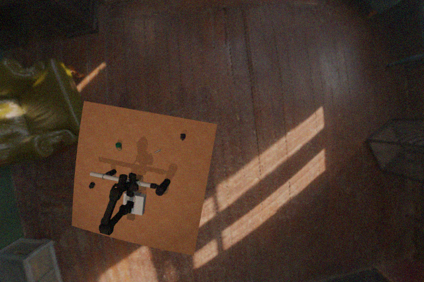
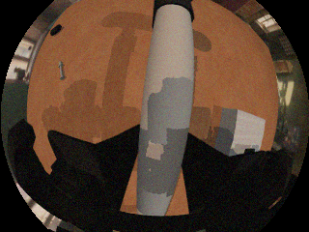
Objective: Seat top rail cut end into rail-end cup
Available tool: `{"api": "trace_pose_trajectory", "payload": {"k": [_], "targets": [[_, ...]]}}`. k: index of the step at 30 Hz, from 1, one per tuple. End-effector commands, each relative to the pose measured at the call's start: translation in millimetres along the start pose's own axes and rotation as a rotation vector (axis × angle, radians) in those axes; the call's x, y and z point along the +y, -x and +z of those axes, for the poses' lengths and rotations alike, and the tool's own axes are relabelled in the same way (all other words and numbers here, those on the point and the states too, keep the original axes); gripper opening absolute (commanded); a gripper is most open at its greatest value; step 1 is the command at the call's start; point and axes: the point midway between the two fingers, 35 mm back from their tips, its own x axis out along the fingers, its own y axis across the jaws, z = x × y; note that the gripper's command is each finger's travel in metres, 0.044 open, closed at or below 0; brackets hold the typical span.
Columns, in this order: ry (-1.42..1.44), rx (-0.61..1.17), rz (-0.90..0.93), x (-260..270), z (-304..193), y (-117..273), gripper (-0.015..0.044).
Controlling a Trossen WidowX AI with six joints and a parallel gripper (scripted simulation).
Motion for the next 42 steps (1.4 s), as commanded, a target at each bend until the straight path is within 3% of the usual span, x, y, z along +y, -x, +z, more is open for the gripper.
{"api": "trace_pose_trajectory", "payload": {"k": [1, 42], "targets": [[-0.003, -0.017, 0.003, -0.1, 4.5, 0.5, 0.0000], [-0.001, -0.001, 0.000, -0.3, 3.4, -0.9, 0.0000]]}}
